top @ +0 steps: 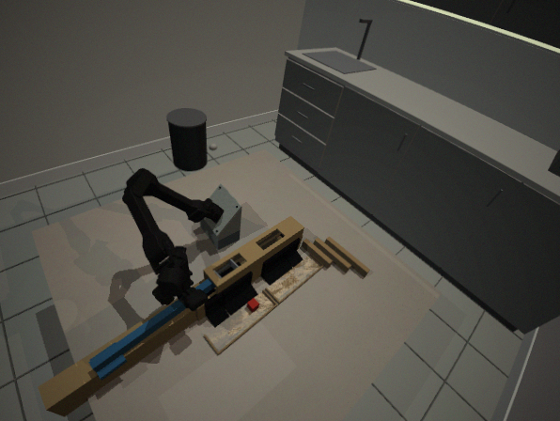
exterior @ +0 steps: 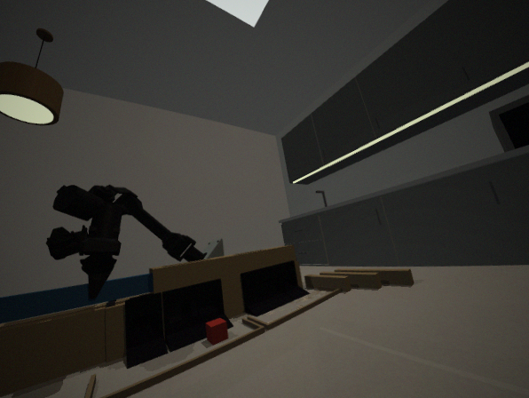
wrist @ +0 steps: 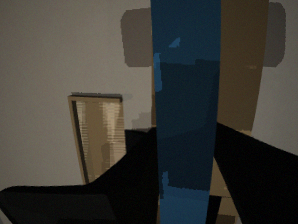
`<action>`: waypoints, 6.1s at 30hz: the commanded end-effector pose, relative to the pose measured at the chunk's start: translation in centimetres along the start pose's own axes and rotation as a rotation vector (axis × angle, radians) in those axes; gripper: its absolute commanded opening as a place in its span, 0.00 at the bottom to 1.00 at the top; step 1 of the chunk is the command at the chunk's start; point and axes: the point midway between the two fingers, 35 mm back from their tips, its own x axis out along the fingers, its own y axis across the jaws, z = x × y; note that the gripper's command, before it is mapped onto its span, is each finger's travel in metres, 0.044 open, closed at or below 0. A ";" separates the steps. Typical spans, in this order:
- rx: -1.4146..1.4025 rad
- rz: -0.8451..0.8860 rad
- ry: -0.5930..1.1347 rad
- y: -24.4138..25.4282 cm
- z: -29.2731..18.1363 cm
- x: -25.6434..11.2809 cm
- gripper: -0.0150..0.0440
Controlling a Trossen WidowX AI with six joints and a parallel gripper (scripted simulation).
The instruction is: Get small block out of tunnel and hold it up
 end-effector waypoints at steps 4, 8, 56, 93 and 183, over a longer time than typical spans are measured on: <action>0.083 -0.040 -0.082 -0.9 3.5 0.5 0.25; 0.083 -0.040 -0.082 -0.9 3.5 0.5 0.25; 0.083 -0.041 -0.075 0.4 -2.5 -2.4 1.00; 0.089 -0.042 -0.081 0.0 -2.0 -0.6 0.25; -1.340 -0.039 0.246 14.6 -17.0 -5.5 1.00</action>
